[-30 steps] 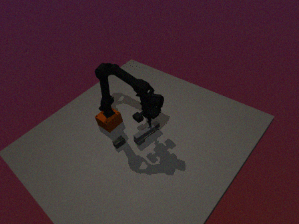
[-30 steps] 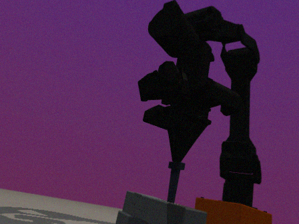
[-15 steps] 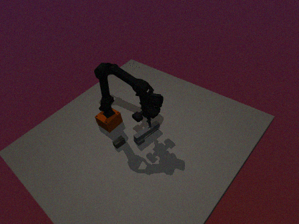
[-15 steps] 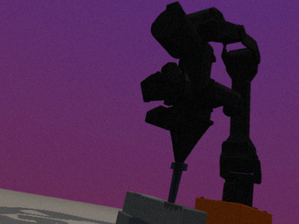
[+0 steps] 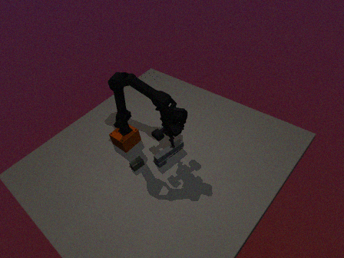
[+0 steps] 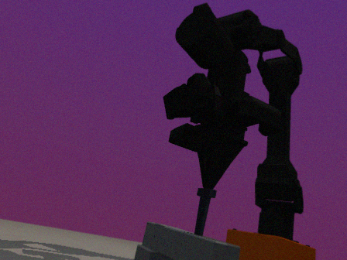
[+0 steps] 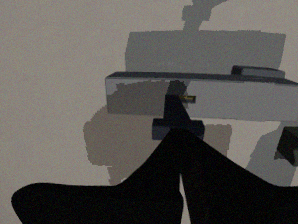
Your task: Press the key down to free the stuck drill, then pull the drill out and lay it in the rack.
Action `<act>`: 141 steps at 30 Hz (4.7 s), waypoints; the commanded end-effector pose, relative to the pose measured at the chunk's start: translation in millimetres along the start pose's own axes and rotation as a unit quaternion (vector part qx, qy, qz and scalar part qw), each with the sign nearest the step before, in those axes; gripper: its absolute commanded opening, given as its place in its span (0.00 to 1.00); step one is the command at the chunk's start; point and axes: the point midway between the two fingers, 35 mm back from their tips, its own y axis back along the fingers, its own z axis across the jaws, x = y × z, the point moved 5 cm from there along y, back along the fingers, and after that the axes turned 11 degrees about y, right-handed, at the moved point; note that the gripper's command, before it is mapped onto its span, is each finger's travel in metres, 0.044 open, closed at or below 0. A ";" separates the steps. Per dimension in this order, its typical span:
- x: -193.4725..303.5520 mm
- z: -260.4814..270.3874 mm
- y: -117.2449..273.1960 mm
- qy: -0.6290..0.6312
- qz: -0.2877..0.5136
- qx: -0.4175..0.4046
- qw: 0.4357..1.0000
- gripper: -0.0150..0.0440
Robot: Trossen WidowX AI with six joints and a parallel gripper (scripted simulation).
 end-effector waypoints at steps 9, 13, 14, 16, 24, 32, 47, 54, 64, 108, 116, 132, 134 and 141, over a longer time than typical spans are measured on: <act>-2.6 0.1 -9.6 -0.001 0.004 0.000 1.000 0.25; -2.6 0.3 -11.0 -0.001 0.004 0.000 1.000 0.25; -2.5 0.4 -11.4 -0.001 0.004 0.000 1.000 0.25; -2.2 0.6 -12.0 -0.001 0.004 0.000 1.000 0.25; 0.2 1.5 -14.2 -0.001 0.004 0.000 1.000 0.25; 1.6 1.3 -17.8 -0.001 0.004 0.000 1.000 0.25; 3.3 0.9 -24.5 -0.001 0.004 0.000 1.000 0.25; 4.0 1.0 -28.0 -0.001 0.004 0.000 1.000 0.25; 4.3 1.3 -31.9 -0.001 0.004 0.000 1.000 0.30; 27.0 -163.1 -51.1 0.707 0.009 0.002 0.708 1.00; 27.0 -163.1 -51.1 0.707 0.009 0.002 0.708 1.00; 24.9 -158.4 -70.9 0.707 0.009 0.002 0.708 1.00; 24.8 -157.6 -74.1 0.707 0.009 0.002 0.708 1.00; 24.5 -154.7 -85.1 0.707 0.009 0.001 0.708 1.00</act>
